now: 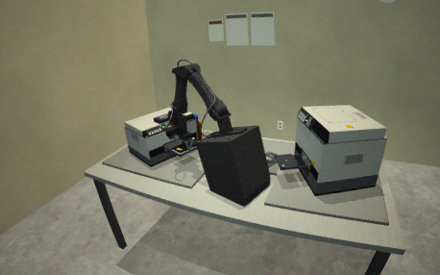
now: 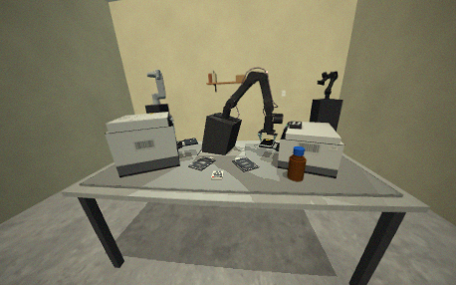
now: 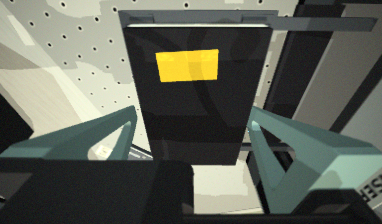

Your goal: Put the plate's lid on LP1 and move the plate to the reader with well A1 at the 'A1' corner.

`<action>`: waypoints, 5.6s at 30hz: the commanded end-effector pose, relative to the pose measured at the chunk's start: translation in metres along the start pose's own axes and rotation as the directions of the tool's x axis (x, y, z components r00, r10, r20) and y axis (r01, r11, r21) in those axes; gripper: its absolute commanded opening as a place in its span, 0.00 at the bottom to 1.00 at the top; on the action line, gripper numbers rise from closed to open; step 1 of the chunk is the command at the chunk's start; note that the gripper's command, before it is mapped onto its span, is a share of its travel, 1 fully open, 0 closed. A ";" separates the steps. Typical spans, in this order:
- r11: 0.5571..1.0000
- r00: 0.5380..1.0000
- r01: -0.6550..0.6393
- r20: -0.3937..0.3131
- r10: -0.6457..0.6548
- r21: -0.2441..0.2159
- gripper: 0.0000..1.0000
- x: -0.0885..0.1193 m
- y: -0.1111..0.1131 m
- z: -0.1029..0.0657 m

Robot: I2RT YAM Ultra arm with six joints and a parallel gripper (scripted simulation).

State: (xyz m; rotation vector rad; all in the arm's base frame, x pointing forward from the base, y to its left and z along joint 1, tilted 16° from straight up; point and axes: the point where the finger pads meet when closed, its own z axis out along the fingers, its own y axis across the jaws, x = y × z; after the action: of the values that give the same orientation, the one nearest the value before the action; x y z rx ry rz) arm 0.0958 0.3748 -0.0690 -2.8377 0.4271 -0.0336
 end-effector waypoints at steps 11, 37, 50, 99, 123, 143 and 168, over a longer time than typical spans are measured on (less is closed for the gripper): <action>0.999 1.000 -0.001 0.004 0.001 0.053 1.00 -0.003 -0.020 -0.012; 1.000 1.000 0.000 0.001 0.000 0.019 0.86 -0.001 -0.007 -0.004; 1.000 1.000 0.000 0.001 0.000 0.019 0.85 -0.001 -0.007 -0.004; 1.000 1.000 -0.001 0.004 0.001 0.027 0.85 -0.001 -0.005 -0.019; 0.998 1.000 -0.005 0.005 0.005 0.064 0.85 0.002 -0.023 -0.031; 0.998 1.000 0.007 0.013 -0.007 0.060 0.85 -0.004 -0.021 -0.036; 0.998 1.000 -0.009 0.013 0.009 0.059 0.85 -0.001 -0.021 -0.044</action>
State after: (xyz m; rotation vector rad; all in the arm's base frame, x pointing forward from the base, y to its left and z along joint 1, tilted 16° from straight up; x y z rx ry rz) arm 0.0948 0.3705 -0.0411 -2.8245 0.4247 -0.0366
